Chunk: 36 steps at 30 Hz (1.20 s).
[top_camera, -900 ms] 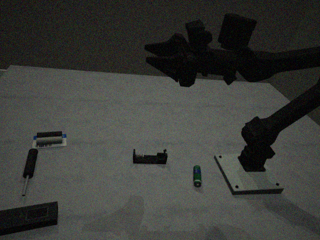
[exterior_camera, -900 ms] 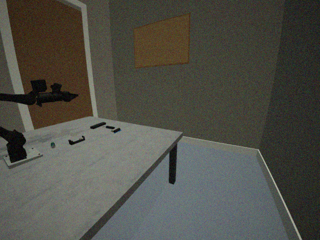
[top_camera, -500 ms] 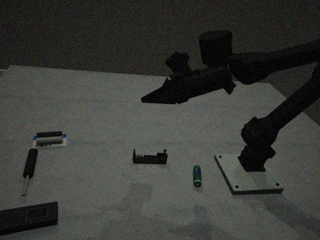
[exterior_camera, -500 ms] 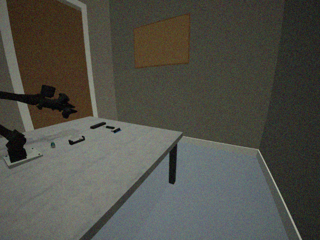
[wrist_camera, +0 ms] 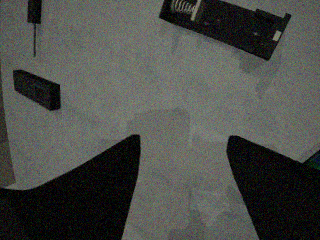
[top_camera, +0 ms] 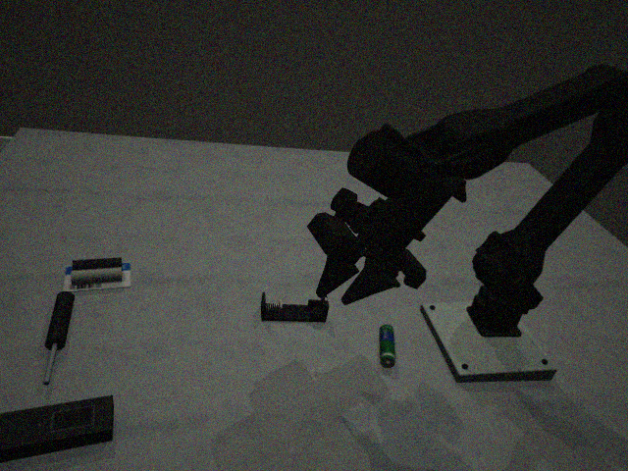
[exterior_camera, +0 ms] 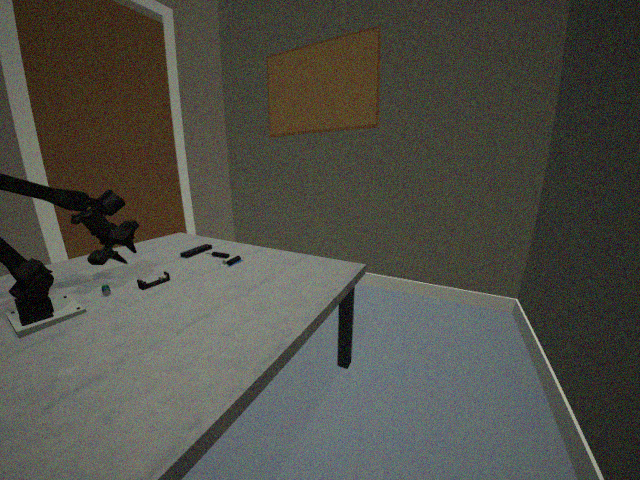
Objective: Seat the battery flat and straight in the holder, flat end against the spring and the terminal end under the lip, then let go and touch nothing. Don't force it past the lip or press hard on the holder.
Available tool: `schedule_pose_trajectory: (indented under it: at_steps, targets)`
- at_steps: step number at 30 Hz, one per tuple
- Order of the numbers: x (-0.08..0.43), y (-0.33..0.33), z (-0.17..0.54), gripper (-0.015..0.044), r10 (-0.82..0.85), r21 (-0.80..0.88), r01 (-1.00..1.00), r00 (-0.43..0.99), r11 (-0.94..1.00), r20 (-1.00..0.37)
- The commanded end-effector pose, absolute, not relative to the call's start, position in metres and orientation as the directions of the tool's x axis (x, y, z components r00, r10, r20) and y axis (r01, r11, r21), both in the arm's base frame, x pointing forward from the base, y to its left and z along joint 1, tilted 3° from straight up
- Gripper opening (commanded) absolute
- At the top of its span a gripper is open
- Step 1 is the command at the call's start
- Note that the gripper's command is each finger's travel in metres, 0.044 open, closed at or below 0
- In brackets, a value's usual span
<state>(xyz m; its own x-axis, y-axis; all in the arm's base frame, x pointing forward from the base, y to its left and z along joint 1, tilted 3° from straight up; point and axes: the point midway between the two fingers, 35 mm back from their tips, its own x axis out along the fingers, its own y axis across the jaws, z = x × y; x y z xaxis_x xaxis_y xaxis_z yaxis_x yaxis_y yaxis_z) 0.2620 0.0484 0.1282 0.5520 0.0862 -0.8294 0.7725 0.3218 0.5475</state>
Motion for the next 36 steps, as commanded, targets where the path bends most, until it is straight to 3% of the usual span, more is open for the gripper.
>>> schedule_pose_trajectory:
  at_steps: [1,36]
  targets:
    - [0.189,0.051,0.083,0.0229,-0.004,0.108,0.979,0.109,-0.171,-0.994]
    - [0.187,0.051,0.052,0.0229,-0.013,0.076,0.974,0.075,-0.212,-0.997]
